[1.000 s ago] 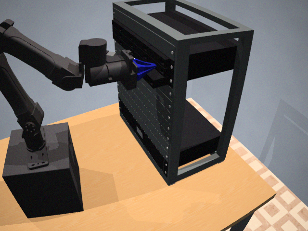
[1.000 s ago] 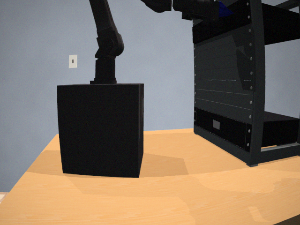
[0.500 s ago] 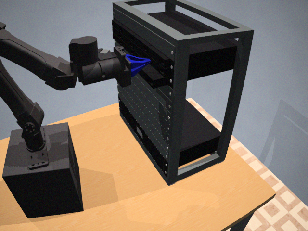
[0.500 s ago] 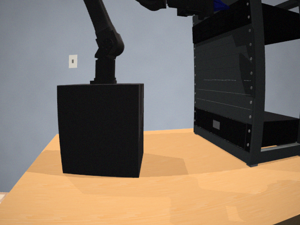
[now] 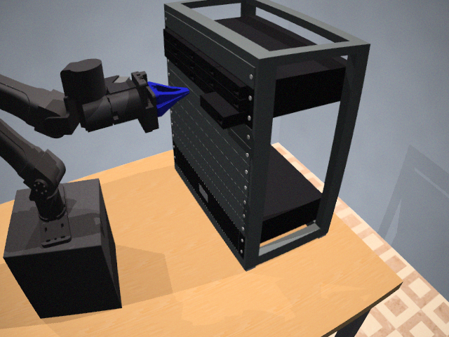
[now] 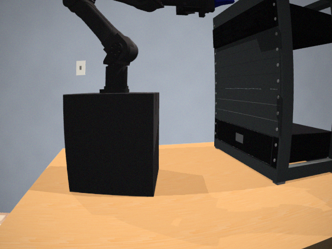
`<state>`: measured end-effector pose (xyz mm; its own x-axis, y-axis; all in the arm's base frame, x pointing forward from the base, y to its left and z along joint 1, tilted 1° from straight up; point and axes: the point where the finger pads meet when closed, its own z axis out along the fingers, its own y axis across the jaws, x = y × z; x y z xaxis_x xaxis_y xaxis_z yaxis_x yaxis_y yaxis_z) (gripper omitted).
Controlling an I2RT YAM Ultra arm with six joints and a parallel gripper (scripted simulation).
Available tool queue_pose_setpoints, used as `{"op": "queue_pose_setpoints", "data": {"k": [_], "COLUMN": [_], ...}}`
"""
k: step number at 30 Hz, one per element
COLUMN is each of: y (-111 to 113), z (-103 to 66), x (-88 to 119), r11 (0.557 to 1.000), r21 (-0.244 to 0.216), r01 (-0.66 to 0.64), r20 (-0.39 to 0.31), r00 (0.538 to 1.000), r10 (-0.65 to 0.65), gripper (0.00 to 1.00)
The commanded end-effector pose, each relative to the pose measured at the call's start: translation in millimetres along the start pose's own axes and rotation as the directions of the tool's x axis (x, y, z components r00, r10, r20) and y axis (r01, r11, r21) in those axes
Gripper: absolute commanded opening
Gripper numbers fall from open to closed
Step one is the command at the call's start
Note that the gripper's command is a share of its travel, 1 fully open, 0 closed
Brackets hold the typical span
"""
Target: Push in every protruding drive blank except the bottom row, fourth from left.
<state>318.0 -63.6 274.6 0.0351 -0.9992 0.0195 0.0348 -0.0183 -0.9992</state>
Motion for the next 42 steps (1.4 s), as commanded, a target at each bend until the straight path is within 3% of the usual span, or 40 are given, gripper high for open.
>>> {"op": "queue_pose_setpoints", "data": {"k": [1, 2, 42], "y": [3.4, -5.6, -2.7], "z": [-12.2, -12.8, -14.2], "x": [-4.4, -4.0, -4.9], "r11": [0.999, 1.0, 1.0], "r21": [-0.023, -0.007, -0.01], "r01": [-0.026, -0.016, -0.018], "r20": [0.024, 0.024, 0.026], "r00": [0.999, 1.0, 1.0], "r10": [0.026, 0.016, 0.018], "gripper": [0.0, 0.0, 0.0]}}
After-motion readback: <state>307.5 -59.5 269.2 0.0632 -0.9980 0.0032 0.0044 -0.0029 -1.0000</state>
